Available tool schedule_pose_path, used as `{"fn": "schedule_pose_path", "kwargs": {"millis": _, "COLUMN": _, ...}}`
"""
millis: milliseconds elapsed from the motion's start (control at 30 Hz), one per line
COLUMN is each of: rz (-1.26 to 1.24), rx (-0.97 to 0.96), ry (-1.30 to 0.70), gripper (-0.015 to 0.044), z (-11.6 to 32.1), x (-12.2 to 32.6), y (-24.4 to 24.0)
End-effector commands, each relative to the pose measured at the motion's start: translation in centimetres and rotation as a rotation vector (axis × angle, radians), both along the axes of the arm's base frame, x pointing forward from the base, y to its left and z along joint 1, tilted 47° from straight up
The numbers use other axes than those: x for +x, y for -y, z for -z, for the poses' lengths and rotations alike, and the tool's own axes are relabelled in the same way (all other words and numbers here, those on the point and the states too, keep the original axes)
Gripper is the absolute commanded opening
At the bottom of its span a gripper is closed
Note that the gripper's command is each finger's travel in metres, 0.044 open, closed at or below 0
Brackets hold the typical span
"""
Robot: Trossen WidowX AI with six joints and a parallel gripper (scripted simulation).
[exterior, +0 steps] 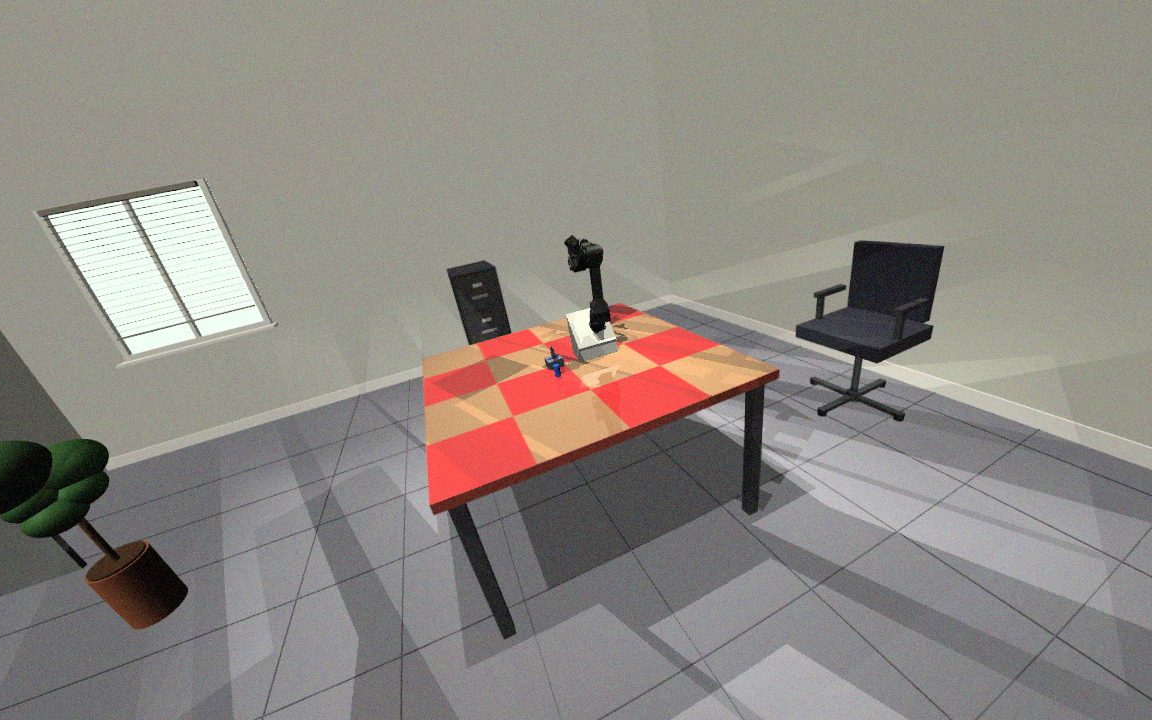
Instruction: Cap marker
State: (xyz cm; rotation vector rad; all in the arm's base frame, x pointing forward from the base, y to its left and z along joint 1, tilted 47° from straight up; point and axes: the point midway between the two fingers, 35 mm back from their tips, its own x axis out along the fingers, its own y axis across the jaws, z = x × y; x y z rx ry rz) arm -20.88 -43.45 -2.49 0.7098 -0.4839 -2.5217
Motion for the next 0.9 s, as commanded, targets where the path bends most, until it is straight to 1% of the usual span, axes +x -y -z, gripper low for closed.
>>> {"fn": "schedule_pose_path", "kwargs": {"millis": 0, "rz": -0.01, "rx": 0.004, "ry": 0.002, "gripper": 0.0374, "z": 0.0, "x": 0.3, "y": 0.1}}
{"fn": "schedule_pose_path", "kwargs": {"millis": 67, "rz": -0.088, "rx": 0.039, "ry": 0.022, "gripper": 0.0321, "z": 0.1, "x": 2.4, "y": 1.1}}
{"fn": "schedule_pose_path", "kwargs": {"millis": 167, "rz": -0.265, "rx": 0.119, "ry": 0.065, "gripper": 0.0243, "z": 0.4, "x": 7.6, "y": 2.8}}
{"fn": "schedule_pose_path", "kwargs": {"millis": 333, "rz": -0.55, "rx": 0.25, "ry": 0.134, "gripper": 0.0239, "z": 0.6, "x": 16.6, "y": 3.7}}
{"fn": "schedule_pose_path", "kwargs": {"millis": 500, "rz": -0.806, "rx": 0.364, "ry": 0.204, "gripper": 0.0239, "z": 0.1, "x": 25.3, "y": 2.1}}
{"fn": "schedule_pose_path", "kwargs": {"millis": 667, "rz": -1.063, "rx": 0.506, "ry": 0.264, "gripper": 0.0239, "z": -0.3, "x": 33.1, "y": -1.5}}
{"fn": "schedule_pose_path", "kwargs": {"millis": 867, "rz": -1.382, "rx": 0.706, "ry": 0.337, "gripper": 0.0239, "z": -1.3, "x": 41.2, "y": -8.6}}
